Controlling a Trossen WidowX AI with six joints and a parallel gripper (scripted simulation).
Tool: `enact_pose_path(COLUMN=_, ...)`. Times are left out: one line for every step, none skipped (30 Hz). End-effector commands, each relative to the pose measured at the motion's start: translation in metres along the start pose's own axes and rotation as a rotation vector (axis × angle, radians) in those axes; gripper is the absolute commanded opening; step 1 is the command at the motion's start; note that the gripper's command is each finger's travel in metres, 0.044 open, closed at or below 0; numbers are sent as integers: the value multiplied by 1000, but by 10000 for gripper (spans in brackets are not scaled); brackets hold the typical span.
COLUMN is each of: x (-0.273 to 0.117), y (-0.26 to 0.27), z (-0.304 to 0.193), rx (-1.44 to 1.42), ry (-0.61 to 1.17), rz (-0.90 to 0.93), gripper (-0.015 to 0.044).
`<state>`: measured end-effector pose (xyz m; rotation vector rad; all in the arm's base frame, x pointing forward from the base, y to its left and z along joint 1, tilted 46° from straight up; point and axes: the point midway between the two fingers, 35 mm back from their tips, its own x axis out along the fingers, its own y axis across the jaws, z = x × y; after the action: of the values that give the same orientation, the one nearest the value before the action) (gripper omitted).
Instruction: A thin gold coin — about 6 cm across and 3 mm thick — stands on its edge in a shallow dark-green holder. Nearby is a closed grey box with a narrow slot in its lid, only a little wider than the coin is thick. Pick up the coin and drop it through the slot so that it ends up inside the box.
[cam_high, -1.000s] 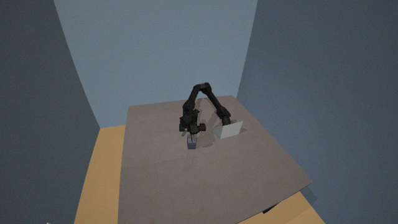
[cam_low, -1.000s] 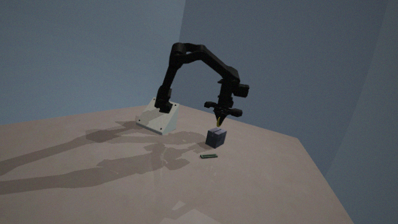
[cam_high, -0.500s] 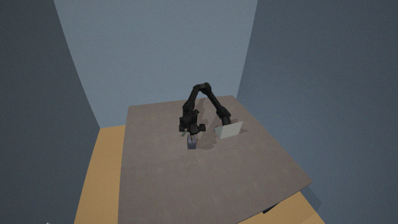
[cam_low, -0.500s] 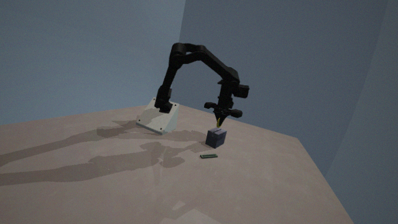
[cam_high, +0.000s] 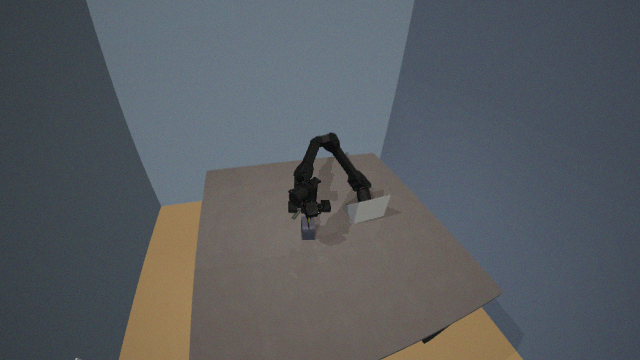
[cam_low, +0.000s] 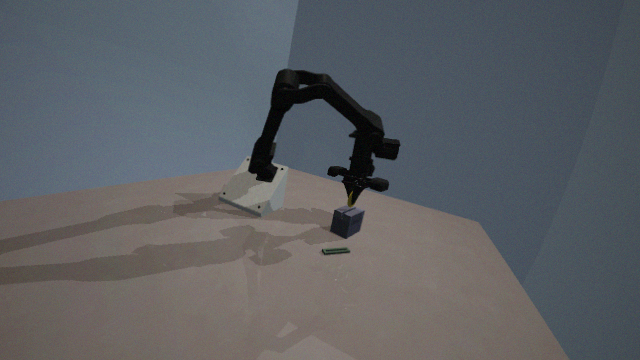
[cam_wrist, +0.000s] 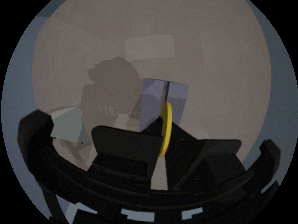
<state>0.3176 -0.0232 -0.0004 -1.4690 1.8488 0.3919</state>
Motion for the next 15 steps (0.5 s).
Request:
enact_pose_path(x=3, y=1, z=0, rx=-7, ry=6, rz=-1, gripper=0)
enact_pose_path(x=4, y=1, z=0, rx=-6, ry=6, rz=-1, gripper=0)
enact_pose_path(x=4, y=0, z=0, rx=-6, ry=6, rz=-1, gripper=0)
enact_pose_path(x=5, y=0, z=0, rx=-6, ry=6, rz=-1, gripper=0)
enact_pose_path(x=5, y=0, z=-1, rx=-6, ry=6, rz=-1, gripper=0)
enact_pose_path(x=6, y=1, z=-1, rx=-6, ry=6, rz=-1, gripper=0)
enact_pose_path(x=6, y=1, z=-1, rx=-6, ry=6, rz=-1, gripper=0)
enact_pose_path(x=7, y=1, z=-1, rx=-6, ry=6, rz=-1, gripper=0)
enact_pose_path(x=7, y=1, z=-1, rx=-7, ry=6, rz=-1, gripper=0)
enact_pose_path(x=7, y=1, z=-1, rx=-7, ry=6, rz=-1, gripper=0)
enact_pose_path(x=8, y=1, z=-1, rx=-8, ry=6, rz=-1, gripper=0)
enact_pose_path(x=8, y=1, z=-1, rx=-8, ry=6, rz=-1, gripper=0)
enact_pose_path(x=9, y=2, z=-1, rx=-8, ry=6, rz=-1, gripper=0)
enact_pose_path(x=9, y=2, z=-1, rx=-8, ry=6, rz=-1, gripper=0)
enact_pose_path(x=7, y=0, z=0, rx=1, ry=-1, rz=-1, gripper=26)
